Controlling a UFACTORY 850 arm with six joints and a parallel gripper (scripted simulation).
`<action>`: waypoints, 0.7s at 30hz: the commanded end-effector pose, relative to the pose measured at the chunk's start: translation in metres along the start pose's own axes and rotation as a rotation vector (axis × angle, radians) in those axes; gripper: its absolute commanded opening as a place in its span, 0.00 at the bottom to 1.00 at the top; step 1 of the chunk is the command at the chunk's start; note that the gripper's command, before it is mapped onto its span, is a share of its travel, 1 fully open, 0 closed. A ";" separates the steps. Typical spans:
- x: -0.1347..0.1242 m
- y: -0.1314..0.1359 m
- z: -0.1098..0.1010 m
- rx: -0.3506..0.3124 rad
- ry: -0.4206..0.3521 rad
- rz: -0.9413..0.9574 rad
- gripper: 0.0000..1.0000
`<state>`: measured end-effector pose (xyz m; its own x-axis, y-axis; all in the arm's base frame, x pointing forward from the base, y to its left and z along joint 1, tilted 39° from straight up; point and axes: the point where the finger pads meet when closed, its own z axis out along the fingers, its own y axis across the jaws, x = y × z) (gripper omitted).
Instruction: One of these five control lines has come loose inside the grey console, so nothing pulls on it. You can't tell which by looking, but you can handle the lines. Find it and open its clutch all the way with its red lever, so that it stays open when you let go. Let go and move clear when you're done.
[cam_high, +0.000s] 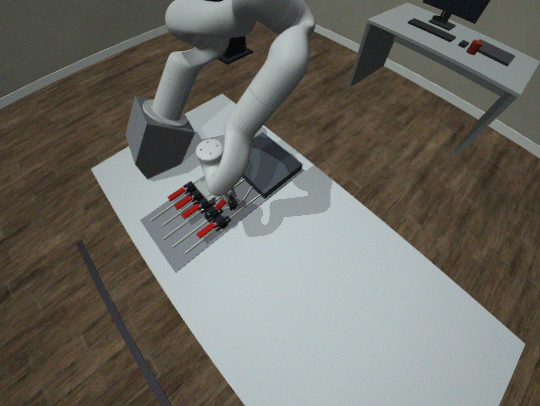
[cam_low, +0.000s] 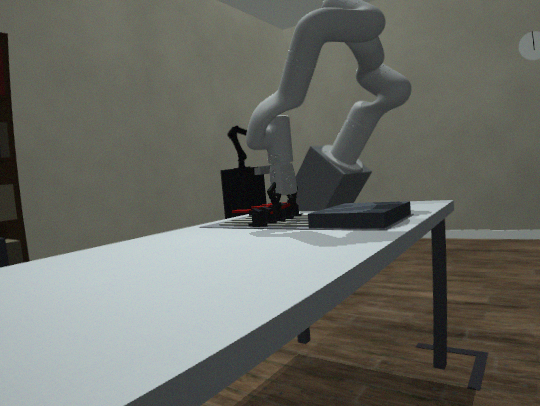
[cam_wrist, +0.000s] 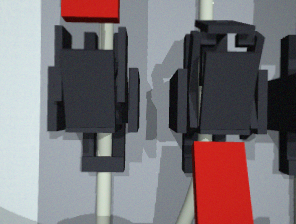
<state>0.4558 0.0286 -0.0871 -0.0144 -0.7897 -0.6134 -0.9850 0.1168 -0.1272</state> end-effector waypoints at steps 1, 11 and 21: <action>0.000 -0.001 0.000 0.001 0.000 0.000 1.00; 0.000 -0.001 -0.001 0.001 0.000 0.000 1.00; 0.000 -0.001 -0.012 0.001 0.000 0.000 1.00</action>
<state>0.4545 0.0243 -0.0815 -0.0144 -0.7896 -0.6134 -0.9850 0.1168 -0.1273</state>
